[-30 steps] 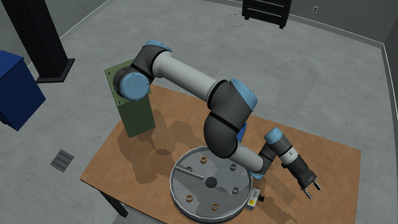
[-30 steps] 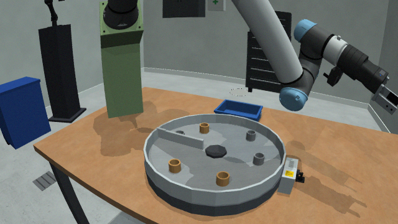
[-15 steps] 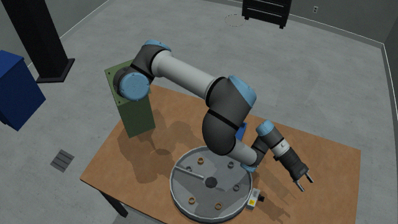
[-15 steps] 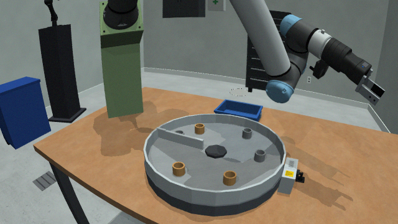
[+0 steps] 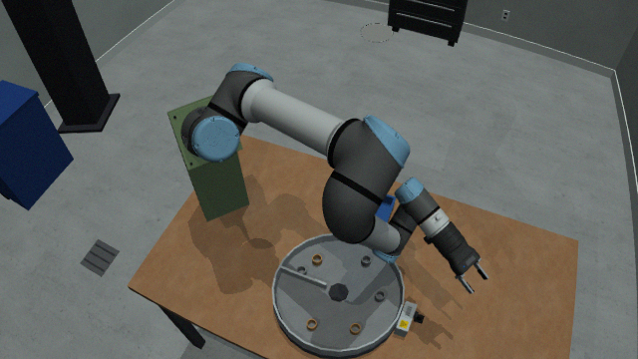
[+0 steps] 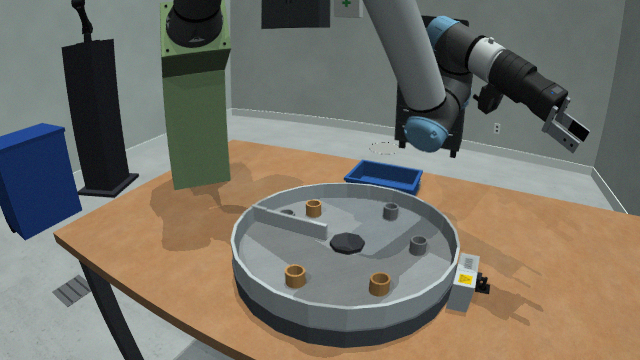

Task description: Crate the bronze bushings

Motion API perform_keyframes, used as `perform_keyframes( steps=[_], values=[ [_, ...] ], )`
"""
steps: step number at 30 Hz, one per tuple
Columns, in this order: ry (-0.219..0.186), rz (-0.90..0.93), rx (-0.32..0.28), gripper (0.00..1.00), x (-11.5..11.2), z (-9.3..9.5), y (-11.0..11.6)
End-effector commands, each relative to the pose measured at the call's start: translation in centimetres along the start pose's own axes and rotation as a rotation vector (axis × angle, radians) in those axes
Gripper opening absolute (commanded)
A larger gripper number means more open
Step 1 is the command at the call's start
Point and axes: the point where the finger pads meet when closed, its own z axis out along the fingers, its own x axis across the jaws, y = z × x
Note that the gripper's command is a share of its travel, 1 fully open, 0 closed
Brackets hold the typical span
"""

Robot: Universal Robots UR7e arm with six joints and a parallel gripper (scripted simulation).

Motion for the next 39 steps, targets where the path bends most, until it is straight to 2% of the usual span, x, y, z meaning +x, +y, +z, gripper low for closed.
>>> perform_keyframes(
  steps=[1, 5, 17, 22, 34, 39],
  values=[
    [0.0, 0.001, -0.001, 1.0, -0.1, -1.2, -0.1],
    [0.0, 0.001, -0.001, 1.0, -0.6, -5.8, -0.7],
    [0.0, 0.001, -0.001, 1.0, -0.6, -5.8, -0.7],
    [0.001, 0.001, -0.001, 1.0, -1.3, -11.5, -1.5],
    [0.001, 0.001, -0.001, 1.0, -1.3, -11.5, -1.5],
    [0.001, 0.001, 0.0, 1.0, -1.9, -17.2, -2.4]
  ],
)
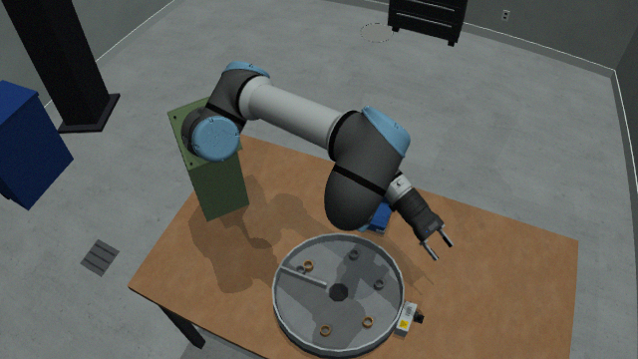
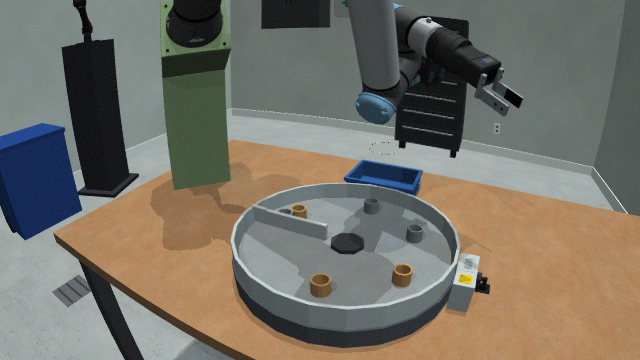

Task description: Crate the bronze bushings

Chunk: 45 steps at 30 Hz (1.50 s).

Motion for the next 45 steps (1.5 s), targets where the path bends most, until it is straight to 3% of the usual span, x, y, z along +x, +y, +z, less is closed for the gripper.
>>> perform_keyframes(
  steps=[1, 12, 17, 29, 34, 45],
  values=[
    [0.002, 0.0, 0.0, 1.0, -0.4, -4.0, -0.5],
    [0.002, 0.0, 0.0, 1.0, -0.4, -4.0, -0.5],
    [0.002, 0.0, 0.001, 1.0, -1.1, -9.7, -1.3],
    [0.002, 0.0, 0.001, 1.0, -1.1, -9.7, -1.3],
    [0.002, 0.0, 0.002, 1.0, -1.7, -15.4, -2.1],
    [0.002, 0.0, 0.002, 1.0, -1.7, -15.4, -2.1]
  ],
)
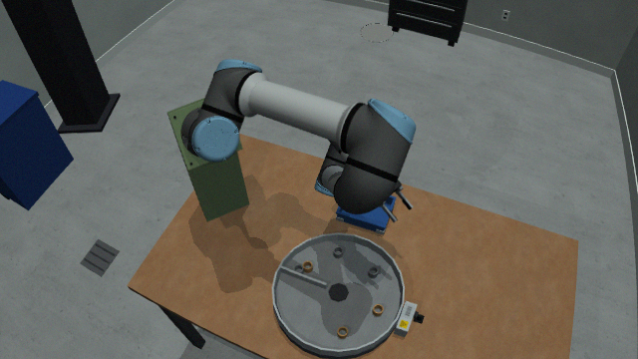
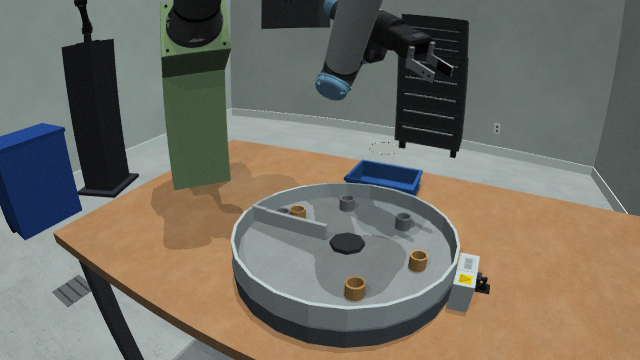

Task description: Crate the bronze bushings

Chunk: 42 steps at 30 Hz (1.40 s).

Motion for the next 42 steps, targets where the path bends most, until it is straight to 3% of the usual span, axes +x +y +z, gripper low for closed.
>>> perform_keyframes(
  steps=[1, 6, 18, 19, 23, 35, 36, 40, 42],
  values=[
    [0.0, 0.001, -0.002, 1.0, 0.0, -0.2, 0.1],
    [0.0, 0.001, -0.001, 1.0, -0.6, -5.9, -0.8],
    [0.0, 0.001, -0.001, 1.0, -0.6, -5.9, -0.8],
    [0.0, 0.001, -0.002, 1.0, -0.1, -1.5, -0.1],
    [0.0, 0.001, -0.002, 1.0, -0.7, -6.1, -0.8],
    [0.0, 0.001, -0.002, 1.0, -0.7, -6.1, -0.8],
    [0.002, 0.001, -0.001, 1.0, -0.2, -1.1, 0.0],
    [0.008, 0.002, 0.002, 1.0, -1.1, -4.5, -0.3],
    [0.008, 0.002, 0.002, 1.0, -1.1, -4.5, -0.3]
  ],
)
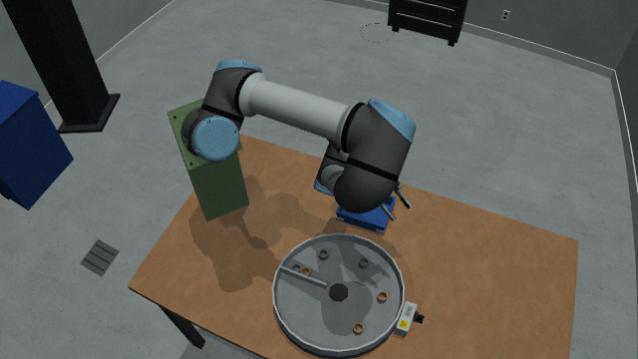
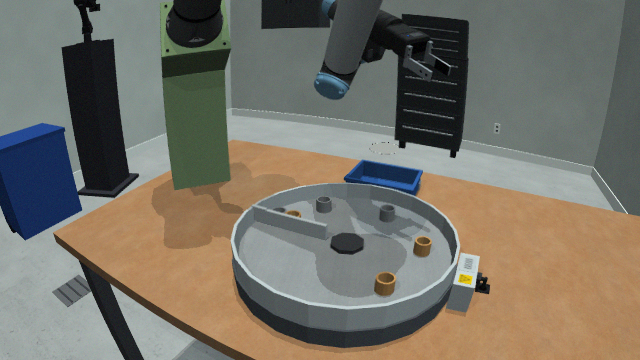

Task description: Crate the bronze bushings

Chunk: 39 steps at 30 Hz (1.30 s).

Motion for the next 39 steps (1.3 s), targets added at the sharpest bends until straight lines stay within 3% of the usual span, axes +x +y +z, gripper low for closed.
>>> perform_keyframes(
  steps=[1, 10, 11, 15, 27, 28, 32, 39],
  values=[
    [0.008, 0.001, 0.002, 1.0, -1.0, -4.0, -0.2],
    [0.008, 0.001, 0.002, 1.0, -1.0, -4.0, -0.2],
    [0.002, 0.001, -0.001, 1.0, -0.2, -0.7, 0.0],
    [0.008, 0.002, 0.002, 1.0, -1.0, -4.2, -0.2],
    [0.008, 0.002, 0.002, 1.0, -1.0, -4.2, -0.2],
    [0.002, 0.001, -0.001, 1.0, -0.2, -0.9, 0.0],
    [0.008, 0.002, 0.002, 1.0, -1.0, -4.3, -0.2],
    [0.008, 0.002, 0.002, 1.0, -1.0, -4.3, -0.2]
  ],
)
